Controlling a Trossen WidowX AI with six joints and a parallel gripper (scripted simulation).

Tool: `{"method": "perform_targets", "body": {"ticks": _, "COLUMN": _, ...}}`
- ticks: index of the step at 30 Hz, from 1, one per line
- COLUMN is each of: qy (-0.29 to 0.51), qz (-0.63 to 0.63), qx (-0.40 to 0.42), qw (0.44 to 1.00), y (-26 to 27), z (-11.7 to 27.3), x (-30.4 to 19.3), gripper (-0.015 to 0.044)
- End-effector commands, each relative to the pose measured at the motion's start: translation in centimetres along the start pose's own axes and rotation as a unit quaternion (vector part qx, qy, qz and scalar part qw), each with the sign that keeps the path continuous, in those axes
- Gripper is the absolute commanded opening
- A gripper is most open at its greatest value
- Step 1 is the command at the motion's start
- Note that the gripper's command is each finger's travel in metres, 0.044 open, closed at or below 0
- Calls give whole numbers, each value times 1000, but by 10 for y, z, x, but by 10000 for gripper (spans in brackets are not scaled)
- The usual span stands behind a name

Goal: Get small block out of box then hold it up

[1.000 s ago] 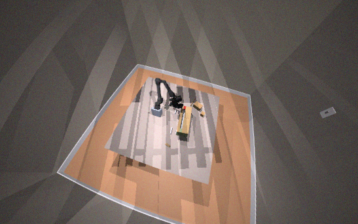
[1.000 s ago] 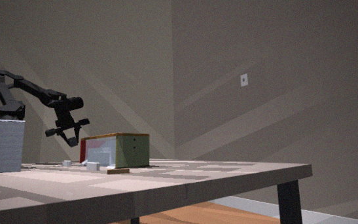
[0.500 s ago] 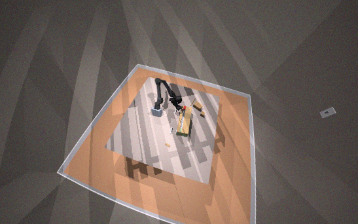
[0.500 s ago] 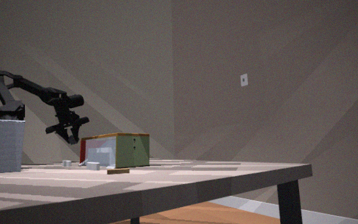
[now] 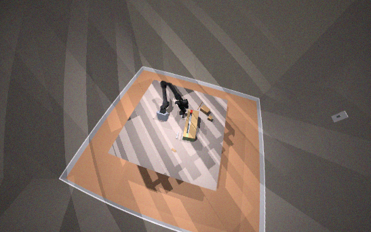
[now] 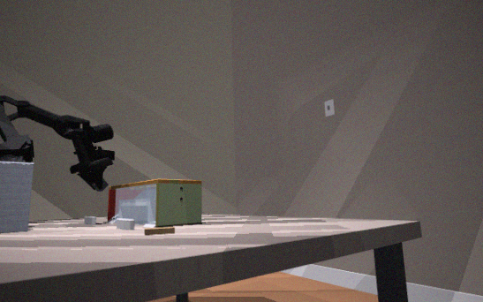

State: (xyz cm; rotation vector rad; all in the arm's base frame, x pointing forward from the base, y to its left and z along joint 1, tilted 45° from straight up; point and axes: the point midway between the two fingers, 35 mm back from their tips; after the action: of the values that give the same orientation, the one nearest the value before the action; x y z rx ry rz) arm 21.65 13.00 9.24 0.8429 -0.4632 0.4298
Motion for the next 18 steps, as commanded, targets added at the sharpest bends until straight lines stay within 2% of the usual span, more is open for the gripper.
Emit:
{"method": "perform_targets", "body": {"ticks": 1, "qy": -2, "qz": -78, "qx": 4, "qw": 997, "y": 0, "z": 3, "x": 1, "gripper": 0}}
{"method": "perform_targets", "body": {"ticks": 9, "qy": -3, "qz": -234, "qx": 11, "qw": 972, "y": 1, "z": 9, "x": 1, "gripper": 0}}
{"method": "perform_targets", "body": {"ticks": 18, "qy": -3, "qz": -403, "qx": 19, "qw": 915, "y": 1, "z": 15, "x": 2, "gripper": 0}}
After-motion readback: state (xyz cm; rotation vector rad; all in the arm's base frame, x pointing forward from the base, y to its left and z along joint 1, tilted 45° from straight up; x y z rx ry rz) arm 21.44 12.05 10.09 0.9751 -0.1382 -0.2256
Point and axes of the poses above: the point midway between the two fingers, 35 mm back from their tips, its own z axis back along the fingers, its own y axis across the jaws, x = y × z, and after that the axes turned 8 degrees about z, right-handed
